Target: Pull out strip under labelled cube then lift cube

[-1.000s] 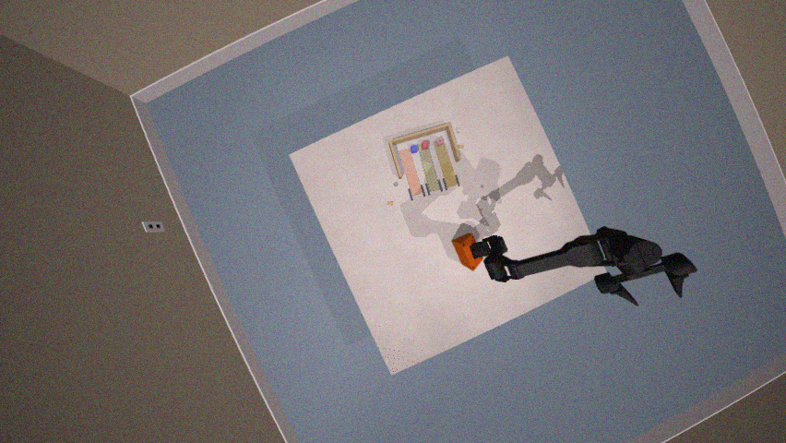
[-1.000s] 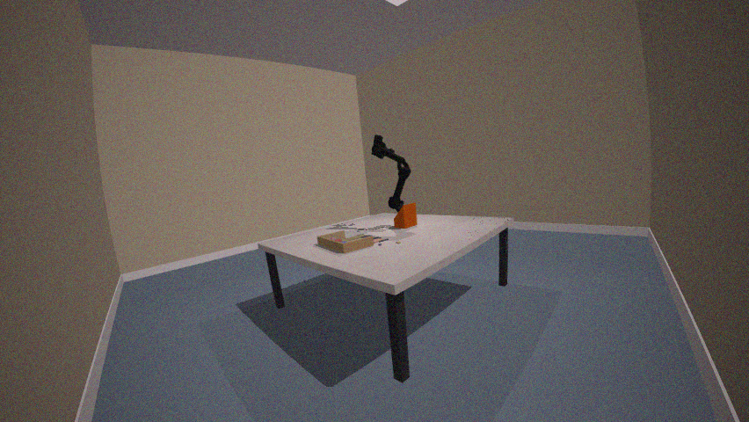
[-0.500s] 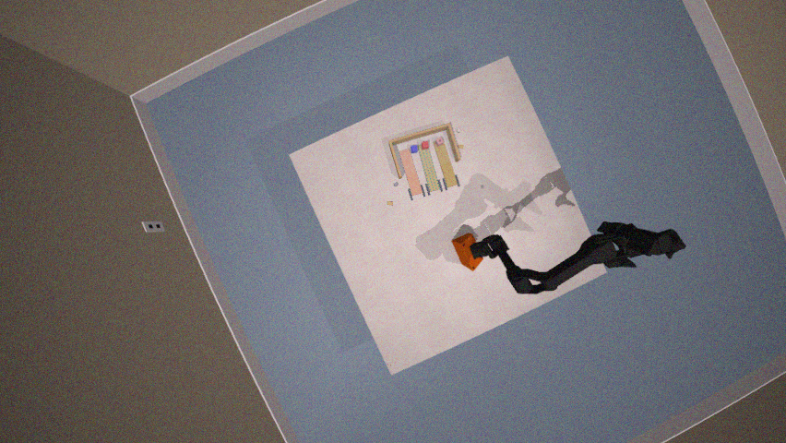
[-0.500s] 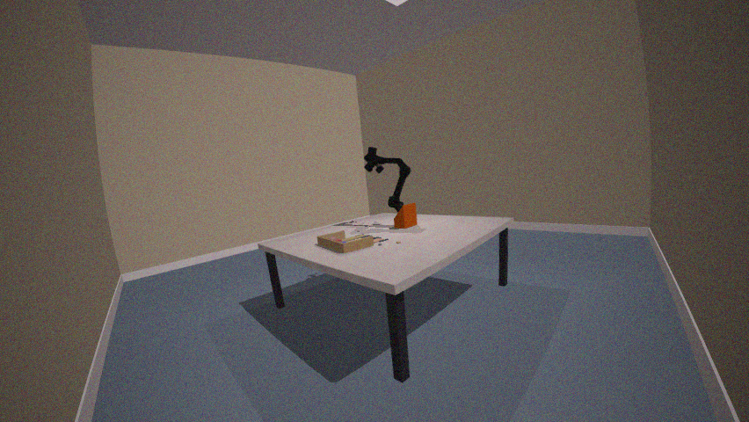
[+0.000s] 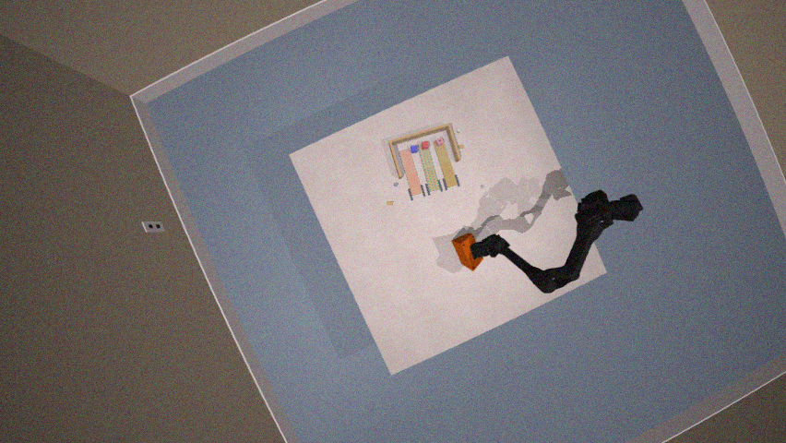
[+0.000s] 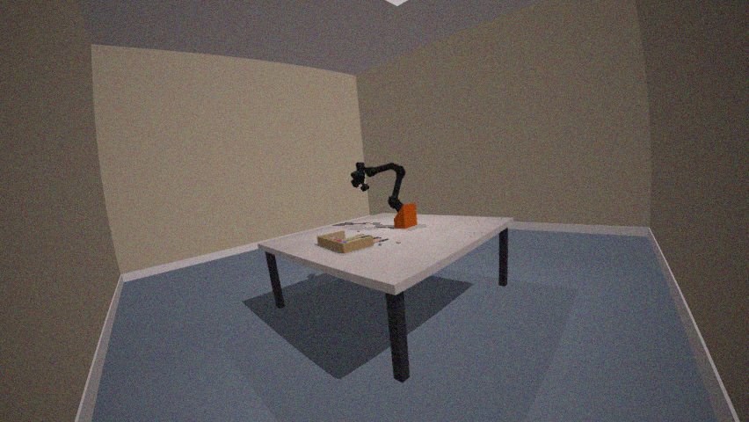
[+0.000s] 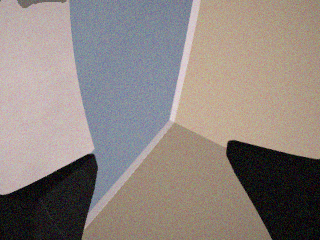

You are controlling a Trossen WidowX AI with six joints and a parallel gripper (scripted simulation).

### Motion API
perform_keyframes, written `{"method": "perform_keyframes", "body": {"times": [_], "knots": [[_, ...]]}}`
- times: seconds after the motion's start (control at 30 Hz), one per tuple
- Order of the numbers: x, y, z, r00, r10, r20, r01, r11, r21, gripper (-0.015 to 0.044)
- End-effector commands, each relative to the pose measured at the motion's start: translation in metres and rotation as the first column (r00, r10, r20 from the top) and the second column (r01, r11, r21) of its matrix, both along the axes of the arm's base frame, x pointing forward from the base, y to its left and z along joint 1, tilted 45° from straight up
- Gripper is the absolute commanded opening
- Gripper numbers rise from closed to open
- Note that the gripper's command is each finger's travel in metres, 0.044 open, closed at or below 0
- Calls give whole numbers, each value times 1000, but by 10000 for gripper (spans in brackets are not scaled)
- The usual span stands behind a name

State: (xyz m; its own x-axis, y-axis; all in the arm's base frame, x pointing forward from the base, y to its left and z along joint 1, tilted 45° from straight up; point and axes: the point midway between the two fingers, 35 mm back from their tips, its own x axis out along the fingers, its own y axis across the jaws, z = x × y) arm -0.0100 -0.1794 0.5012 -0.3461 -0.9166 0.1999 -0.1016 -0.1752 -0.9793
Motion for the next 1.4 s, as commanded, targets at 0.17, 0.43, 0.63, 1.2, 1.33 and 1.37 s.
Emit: {"method": "perform_keyframes", "body": {"times": [0.17, 0.43, 0.63, 1.2, 1.33, 1.37], "knots": [[117, -29, -44, 912, 383, 149, -388, 922, 5, 400], [228, -9, -109, 737, 608, 294, -649, 758, 60, 400], [294, 37, -165, 579, 717, 389, -802, 587, 112, 400], [354, 223, -336, 244, 718, 652, -964, 107, 243, 400], [338, 268, -380, 200, 679, 706, -962, 0, 272, 400], [332, 279, -391, 191, 669, 718, -960, -25, 279, 400]]}}
